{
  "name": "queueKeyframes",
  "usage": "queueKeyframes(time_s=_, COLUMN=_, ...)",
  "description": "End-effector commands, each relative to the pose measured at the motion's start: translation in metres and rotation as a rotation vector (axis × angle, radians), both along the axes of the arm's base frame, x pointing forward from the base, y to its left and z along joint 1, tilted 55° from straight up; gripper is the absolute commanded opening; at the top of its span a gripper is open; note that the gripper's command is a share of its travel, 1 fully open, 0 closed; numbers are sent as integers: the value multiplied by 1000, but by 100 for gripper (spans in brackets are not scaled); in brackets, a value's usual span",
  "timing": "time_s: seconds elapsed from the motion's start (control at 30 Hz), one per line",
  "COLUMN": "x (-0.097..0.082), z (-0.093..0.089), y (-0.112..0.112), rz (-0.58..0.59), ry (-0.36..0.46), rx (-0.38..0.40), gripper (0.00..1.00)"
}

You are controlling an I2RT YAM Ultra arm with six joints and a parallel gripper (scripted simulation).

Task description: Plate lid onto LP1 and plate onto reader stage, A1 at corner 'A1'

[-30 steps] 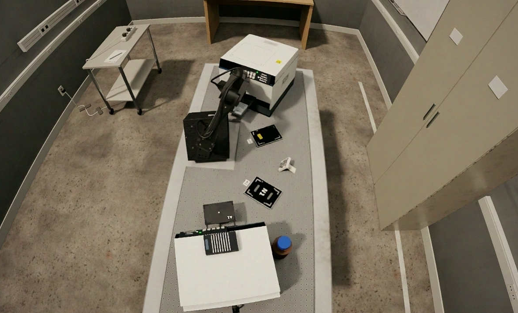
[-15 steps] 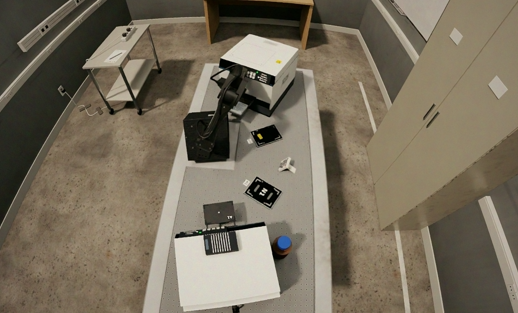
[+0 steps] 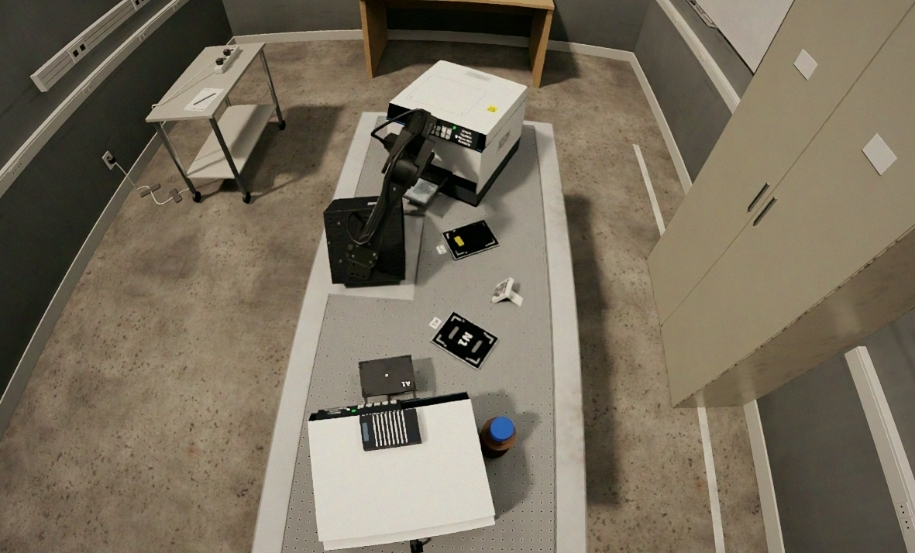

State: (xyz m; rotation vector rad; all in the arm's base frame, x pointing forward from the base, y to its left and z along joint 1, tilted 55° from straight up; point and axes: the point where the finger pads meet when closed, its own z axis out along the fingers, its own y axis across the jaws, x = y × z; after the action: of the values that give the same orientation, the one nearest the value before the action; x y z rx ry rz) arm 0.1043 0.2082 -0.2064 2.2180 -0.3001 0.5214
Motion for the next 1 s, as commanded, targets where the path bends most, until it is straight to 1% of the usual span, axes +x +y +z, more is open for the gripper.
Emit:
queueKeyframes(time_s=0.0, x=-6, z=11, y=19, rz=-1, ry=2, rx=32, gripper=100)
queueKeyframes(time_s=0.97, x=-16, z=32, y=45, rz=-1, ry=4, rx=30, gripper=100)
